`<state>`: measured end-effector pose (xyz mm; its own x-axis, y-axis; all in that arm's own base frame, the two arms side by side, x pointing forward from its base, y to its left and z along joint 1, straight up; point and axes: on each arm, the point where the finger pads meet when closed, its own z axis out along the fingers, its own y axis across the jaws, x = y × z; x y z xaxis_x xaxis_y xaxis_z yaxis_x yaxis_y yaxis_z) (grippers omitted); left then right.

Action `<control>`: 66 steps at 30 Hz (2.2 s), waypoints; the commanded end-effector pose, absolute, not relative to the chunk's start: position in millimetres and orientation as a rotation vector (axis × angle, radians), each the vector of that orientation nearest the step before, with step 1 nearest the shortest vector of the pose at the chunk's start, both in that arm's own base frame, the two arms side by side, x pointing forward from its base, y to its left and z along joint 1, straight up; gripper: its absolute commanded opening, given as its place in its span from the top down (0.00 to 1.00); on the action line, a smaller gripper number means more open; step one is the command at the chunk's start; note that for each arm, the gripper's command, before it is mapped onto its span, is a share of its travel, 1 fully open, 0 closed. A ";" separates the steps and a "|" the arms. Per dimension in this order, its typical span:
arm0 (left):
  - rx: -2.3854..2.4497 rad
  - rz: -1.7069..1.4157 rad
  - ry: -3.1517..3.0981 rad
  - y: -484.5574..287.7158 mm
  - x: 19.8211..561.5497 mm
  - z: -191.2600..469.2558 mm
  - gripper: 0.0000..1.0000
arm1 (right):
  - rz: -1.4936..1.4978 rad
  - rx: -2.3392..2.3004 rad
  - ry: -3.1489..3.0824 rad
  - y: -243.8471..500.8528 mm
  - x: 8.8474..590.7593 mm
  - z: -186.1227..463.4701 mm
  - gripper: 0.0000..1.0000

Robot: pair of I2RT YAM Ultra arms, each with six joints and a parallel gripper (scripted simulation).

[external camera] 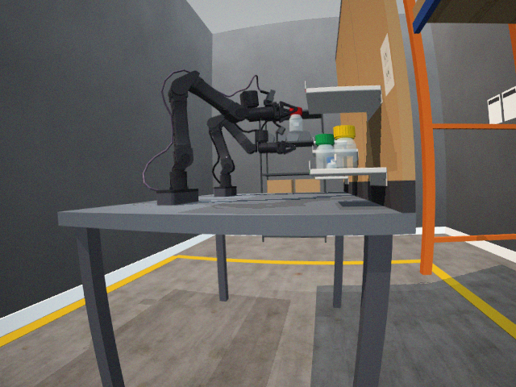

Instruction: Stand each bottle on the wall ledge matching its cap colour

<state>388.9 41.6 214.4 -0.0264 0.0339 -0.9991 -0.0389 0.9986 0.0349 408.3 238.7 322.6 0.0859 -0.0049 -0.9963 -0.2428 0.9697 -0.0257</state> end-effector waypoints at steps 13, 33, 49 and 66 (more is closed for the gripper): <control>-0.032 0.049 1.472 47.3 490.6 187.8 0.19 | 0.299 -0.279 1.454 209.0 402.2 381.1 0.51; -0.042 0.037 1.500 45.8 531.0 110.7 0.19 | 0.285 -0.305 1.422 -22.8 427.9 402.3 0.51; -0.042 0.036 1.515 45.5 532.3 103.9 0.19 | 0.174 -0.202 1.467 -168.9 435.0 397.6 0.51; -0.037 0.041 1.519 47.6 529.8 104.3 0.19 | -0.131 0.116 1.444 -176.4 431.7 396.5 0.51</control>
